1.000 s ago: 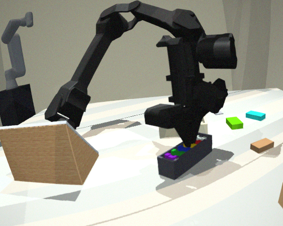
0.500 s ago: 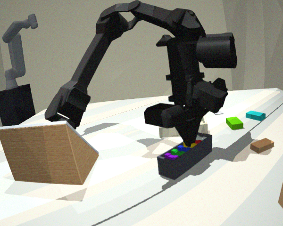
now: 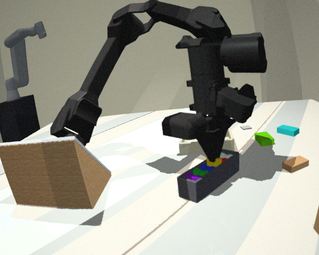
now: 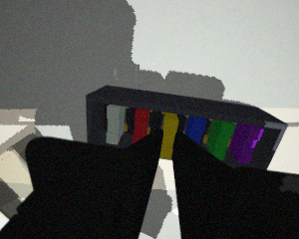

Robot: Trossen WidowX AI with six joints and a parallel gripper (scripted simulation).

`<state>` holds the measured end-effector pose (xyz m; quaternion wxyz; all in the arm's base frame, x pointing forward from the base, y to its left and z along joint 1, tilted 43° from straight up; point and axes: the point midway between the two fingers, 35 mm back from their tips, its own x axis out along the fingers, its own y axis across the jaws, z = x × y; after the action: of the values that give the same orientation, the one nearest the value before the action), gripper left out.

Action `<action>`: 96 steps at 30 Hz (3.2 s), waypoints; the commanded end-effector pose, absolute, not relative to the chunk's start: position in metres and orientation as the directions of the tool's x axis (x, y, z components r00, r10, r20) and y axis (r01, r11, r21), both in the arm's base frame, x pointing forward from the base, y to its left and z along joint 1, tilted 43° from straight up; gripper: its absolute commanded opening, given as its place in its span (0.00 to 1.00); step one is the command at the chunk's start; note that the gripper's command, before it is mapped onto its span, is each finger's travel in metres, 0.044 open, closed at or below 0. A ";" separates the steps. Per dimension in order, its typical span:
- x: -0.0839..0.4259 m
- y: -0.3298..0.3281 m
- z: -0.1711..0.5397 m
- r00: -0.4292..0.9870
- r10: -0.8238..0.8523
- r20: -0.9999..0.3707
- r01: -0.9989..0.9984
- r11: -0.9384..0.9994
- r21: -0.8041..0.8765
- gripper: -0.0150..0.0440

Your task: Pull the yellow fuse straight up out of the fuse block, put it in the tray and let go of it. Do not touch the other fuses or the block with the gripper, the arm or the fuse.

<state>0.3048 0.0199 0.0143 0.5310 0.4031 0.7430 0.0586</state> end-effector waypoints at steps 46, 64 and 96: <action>0.308 0.004 0.033 -0.112 0.661 -0.742 0.535 0.669 0.515 0.25; 0.309 -0.008 0.045 -0.112 0.661 -0.742 0.536 0.669 0.515 0.25; 0.287 0.115 0.173 -0.112 0.664 -0.739 0.537 0.666 0.517 0.25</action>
<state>0.2951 0.0988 0.1569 0.5324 0.4019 0.7429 0.0559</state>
